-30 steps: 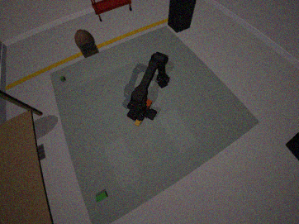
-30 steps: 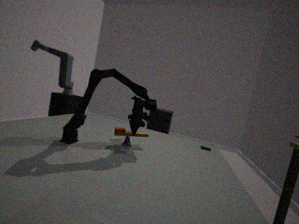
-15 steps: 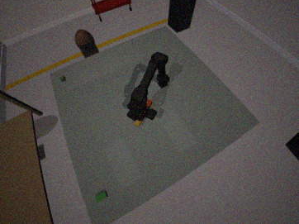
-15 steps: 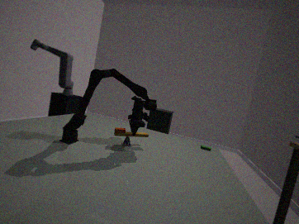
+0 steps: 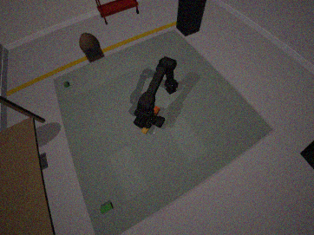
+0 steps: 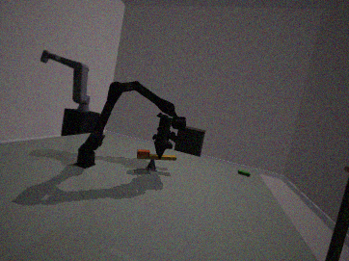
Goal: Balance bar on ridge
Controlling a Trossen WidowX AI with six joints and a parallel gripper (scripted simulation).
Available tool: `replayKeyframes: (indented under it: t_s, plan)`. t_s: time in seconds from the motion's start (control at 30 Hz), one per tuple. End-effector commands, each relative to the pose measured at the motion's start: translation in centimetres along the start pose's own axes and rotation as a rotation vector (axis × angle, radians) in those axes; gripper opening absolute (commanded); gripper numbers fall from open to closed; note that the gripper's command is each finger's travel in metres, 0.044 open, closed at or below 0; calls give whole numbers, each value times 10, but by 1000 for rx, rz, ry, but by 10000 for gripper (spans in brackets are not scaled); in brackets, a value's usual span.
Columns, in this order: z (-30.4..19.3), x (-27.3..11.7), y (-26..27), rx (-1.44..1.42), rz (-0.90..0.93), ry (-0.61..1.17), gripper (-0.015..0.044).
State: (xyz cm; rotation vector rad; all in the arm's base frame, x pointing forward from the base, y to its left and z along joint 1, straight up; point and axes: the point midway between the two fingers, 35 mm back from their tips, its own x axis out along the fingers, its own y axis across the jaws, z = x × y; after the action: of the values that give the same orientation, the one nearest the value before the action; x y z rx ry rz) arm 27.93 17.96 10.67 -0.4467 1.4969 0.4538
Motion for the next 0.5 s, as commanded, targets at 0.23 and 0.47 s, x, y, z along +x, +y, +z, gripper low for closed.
replayKeyframes:
  t_s: [0.23, 0.47]
  plan:
    - [0, 1, 0, 3, 3, -1, 0]
    - [0, 2, 0, 3, 3, -1, 0]
